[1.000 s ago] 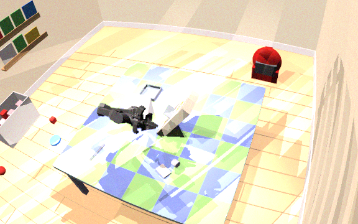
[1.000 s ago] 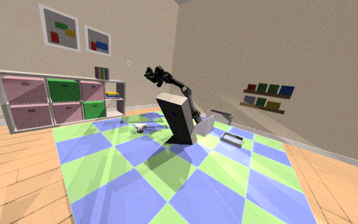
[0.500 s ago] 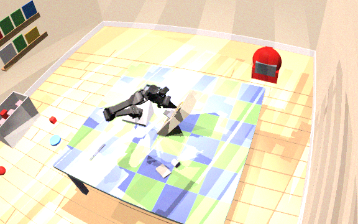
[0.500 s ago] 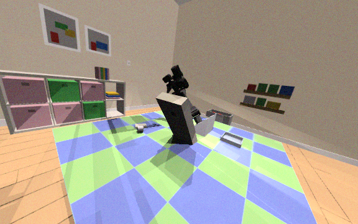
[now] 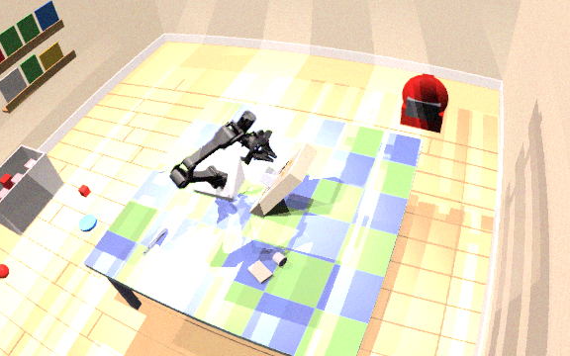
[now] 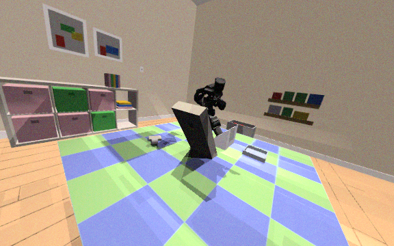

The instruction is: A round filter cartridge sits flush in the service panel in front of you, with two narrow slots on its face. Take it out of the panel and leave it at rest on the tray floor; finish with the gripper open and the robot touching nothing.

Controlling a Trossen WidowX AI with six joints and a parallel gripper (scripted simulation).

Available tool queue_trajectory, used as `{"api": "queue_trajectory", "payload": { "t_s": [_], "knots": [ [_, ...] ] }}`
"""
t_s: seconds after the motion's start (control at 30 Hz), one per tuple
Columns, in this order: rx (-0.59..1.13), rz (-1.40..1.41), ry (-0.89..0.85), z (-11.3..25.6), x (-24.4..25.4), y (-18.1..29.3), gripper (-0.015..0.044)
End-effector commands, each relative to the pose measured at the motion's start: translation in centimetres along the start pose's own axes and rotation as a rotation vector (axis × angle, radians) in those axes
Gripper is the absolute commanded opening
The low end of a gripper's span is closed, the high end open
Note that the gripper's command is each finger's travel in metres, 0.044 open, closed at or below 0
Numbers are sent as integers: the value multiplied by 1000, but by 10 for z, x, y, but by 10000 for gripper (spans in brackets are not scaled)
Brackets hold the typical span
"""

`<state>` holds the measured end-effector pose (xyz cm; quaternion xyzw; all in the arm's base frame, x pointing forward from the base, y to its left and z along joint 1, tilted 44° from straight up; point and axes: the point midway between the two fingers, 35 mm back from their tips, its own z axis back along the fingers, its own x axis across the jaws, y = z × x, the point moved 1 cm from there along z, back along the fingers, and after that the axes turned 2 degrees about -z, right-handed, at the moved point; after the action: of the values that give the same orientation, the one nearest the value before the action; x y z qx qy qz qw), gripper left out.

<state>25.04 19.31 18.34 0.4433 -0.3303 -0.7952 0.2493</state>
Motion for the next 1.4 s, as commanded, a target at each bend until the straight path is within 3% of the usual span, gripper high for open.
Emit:
{"api": "queue_trajectory", "payload": {
  "t_s": [0.0,1.37],
  "knots": [
    [10,28,0,0,3,-2,114],
    [13,26,3,-55,3,0,114]
  ]
}}
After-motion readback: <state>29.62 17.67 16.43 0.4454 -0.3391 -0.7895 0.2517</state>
